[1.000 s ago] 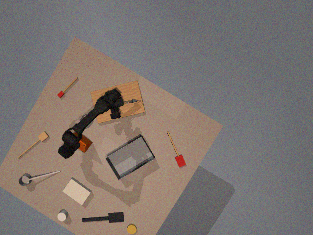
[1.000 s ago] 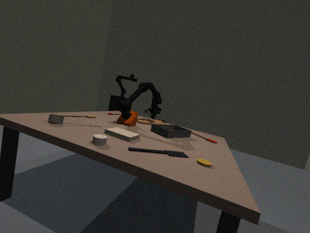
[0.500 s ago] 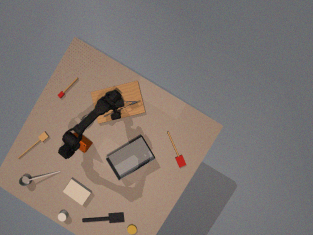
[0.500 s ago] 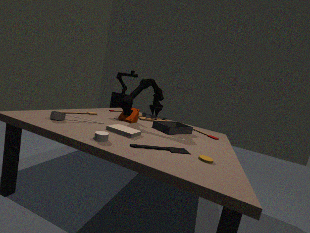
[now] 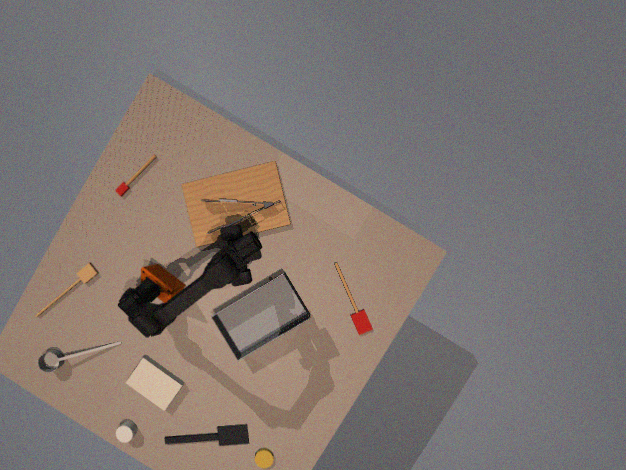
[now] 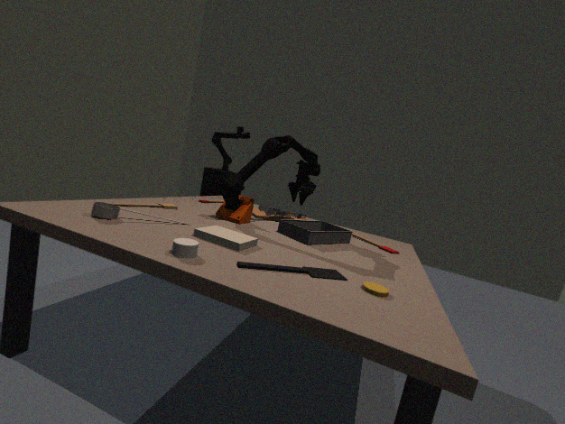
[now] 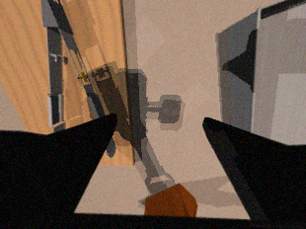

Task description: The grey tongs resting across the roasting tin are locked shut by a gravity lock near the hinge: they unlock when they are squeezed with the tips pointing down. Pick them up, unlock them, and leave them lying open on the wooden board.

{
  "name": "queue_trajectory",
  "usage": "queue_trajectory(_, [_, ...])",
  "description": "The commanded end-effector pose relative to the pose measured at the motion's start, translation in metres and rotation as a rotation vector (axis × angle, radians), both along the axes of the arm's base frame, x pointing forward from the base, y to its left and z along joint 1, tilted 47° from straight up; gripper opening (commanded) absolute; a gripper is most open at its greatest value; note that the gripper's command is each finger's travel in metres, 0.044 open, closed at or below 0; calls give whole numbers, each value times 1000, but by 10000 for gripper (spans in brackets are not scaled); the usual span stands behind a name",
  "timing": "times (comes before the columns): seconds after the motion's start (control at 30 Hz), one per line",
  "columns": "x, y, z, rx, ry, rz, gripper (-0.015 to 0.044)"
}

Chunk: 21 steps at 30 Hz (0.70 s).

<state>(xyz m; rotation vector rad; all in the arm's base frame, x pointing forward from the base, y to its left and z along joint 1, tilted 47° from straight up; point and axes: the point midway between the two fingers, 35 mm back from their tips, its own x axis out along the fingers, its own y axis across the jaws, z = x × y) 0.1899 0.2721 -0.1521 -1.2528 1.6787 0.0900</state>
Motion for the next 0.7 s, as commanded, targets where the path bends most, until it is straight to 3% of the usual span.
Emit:
queue_trajectory(0.0, [-5,-7,-1,-33,21,21,440])
queue_trajectory(0.33, [-8,28,37,-14,13,10,440])
queue_trajectory(0.67, [-8,29,39,-13,13,10,440])
